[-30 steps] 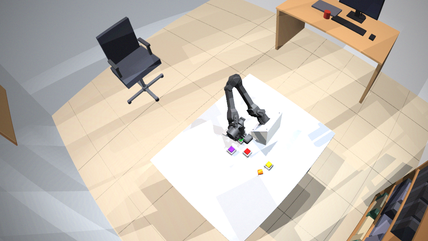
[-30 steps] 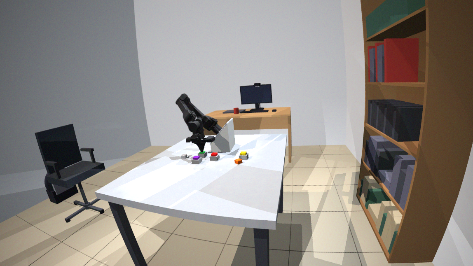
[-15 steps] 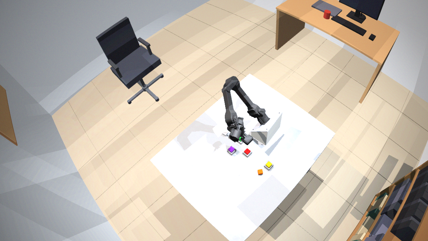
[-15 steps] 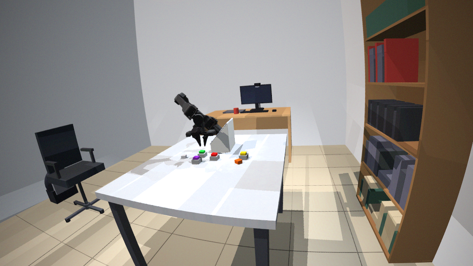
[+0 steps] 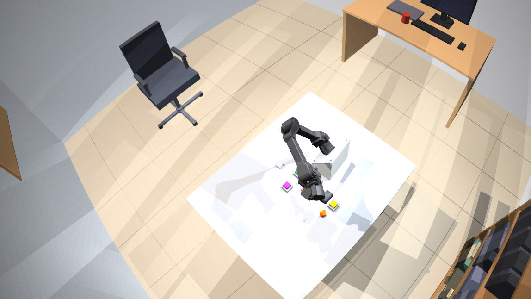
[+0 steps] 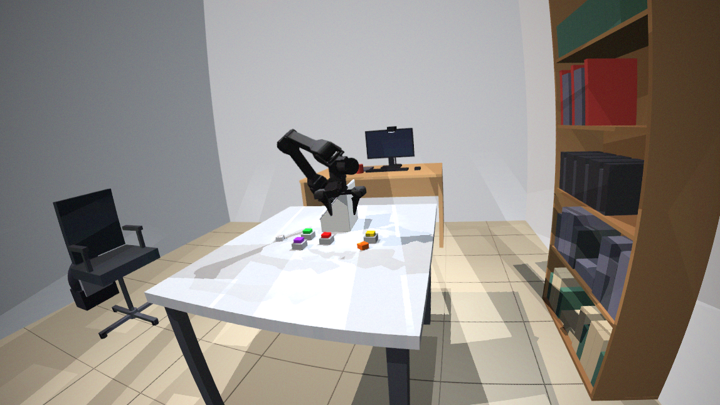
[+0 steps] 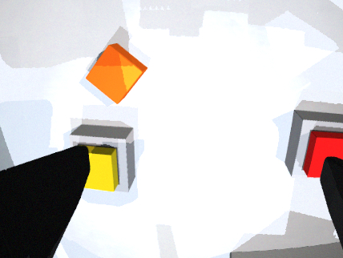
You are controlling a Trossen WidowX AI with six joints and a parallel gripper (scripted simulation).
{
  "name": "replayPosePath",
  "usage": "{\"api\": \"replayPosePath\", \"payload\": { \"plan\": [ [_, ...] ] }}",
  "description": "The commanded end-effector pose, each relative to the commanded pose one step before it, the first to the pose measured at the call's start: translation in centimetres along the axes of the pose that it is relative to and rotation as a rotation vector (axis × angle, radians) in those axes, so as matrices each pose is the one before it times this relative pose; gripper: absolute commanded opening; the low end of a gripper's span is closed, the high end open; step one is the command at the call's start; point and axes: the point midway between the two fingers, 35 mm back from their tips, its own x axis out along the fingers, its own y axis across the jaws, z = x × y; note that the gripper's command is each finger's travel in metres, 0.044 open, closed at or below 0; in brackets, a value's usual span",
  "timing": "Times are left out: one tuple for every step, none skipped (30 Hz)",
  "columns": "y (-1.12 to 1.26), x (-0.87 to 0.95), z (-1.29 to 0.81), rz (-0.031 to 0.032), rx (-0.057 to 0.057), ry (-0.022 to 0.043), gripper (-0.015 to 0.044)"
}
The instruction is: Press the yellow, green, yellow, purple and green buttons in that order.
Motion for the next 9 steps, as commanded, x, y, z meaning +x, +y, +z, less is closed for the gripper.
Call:
{"api": "replayPosePath", "payload": {
  "plan": [
    [5.447, -0.061, -1.150, -0.01729, 0.0062, 0.00383, 0.0400],
    [1.149, 0.048, -0.367, -0.00477, 0.0019, -0.00055, 0.0400],
    [0.684, 0.041, -0.244, -0.00305, 0.0012, -0.00043, 0.0400],
    [0.227, 0.015, -0.085, -0.00105, 0.0004, -0.00016, 0.0400],
    [0.000, 0.000, 0.000, 0.00000, 0.0000, 0.00000, 0.0400],
    [0.000, 0.000, 0.000, 0.00000, 0.0000, 0.00000, 0.0400],
    [0.000, 0.000, 0.000, 0.00000, 0.0000, 0.00000, 0.0400],
    [0.000, 0.000, 0.000, 0.00000, 0.0000, 0.00000, 0.0400],
    [0.000, 0.000, 0.000, 0.00000, 0.0000, 0.00000, 0.0400]
  ]
}}
